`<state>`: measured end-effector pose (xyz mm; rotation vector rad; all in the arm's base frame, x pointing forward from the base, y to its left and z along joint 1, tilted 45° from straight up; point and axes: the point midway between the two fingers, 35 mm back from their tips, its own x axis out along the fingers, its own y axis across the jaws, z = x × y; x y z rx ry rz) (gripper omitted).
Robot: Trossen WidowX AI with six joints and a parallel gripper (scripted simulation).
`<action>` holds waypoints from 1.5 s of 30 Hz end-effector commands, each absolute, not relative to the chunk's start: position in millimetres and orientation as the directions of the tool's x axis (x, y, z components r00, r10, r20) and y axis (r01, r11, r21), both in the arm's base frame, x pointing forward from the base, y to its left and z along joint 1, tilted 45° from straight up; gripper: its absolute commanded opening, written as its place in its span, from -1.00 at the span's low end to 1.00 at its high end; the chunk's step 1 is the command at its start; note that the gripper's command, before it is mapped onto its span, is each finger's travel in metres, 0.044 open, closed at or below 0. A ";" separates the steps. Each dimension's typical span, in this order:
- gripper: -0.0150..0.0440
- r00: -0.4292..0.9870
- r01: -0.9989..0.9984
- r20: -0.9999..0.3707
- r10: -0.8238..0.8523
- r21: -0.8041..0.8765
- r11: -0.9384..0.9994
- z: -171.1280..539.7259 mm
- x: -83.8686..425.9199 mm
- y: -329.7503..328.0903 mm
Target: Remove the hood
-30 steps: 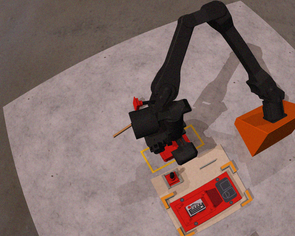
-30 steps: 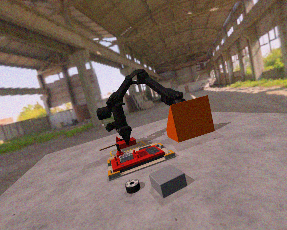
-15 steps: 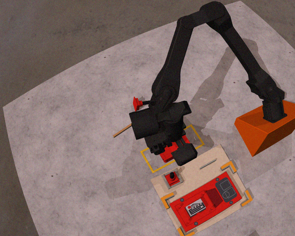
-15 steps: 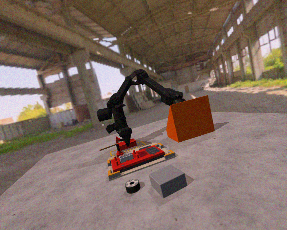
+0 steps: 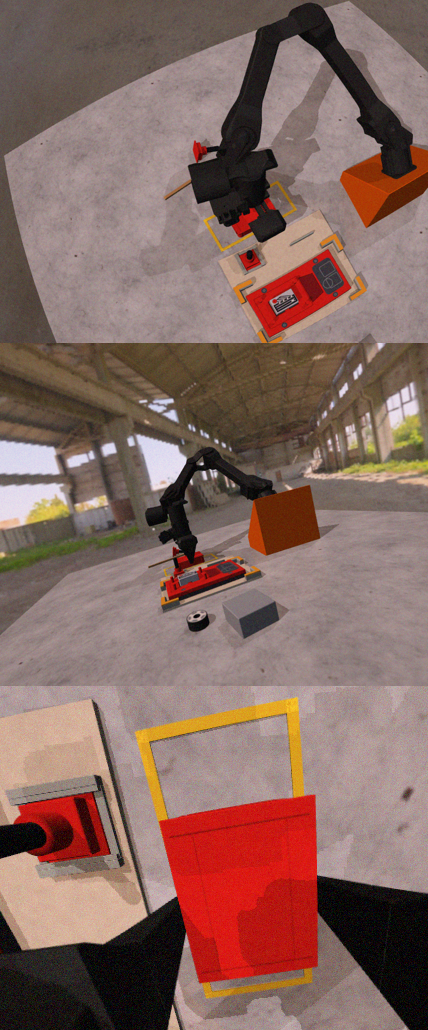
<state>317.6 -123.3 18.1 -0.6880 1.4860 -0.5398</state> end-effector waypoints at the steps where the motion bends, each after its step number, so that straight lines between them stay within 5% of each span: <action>1: -0.40 0.031 -0.087 -0.708 -0.706 -0.705 0.703 18.1 317.6 -123.3; 17: 1.00 0.031 -0.087 -0.708 -0.706 -0.705 0.704 19.7 317.8 -121.5; 25: 1.00 0.036 -0.088 -0.705 -0.709 -0.709 0.700 68.3 315.1 -71.3; 45: 1.00 0.036 -0.088 -0.704 -0.709 -0.709 0.700 70.0 314.8 -69.7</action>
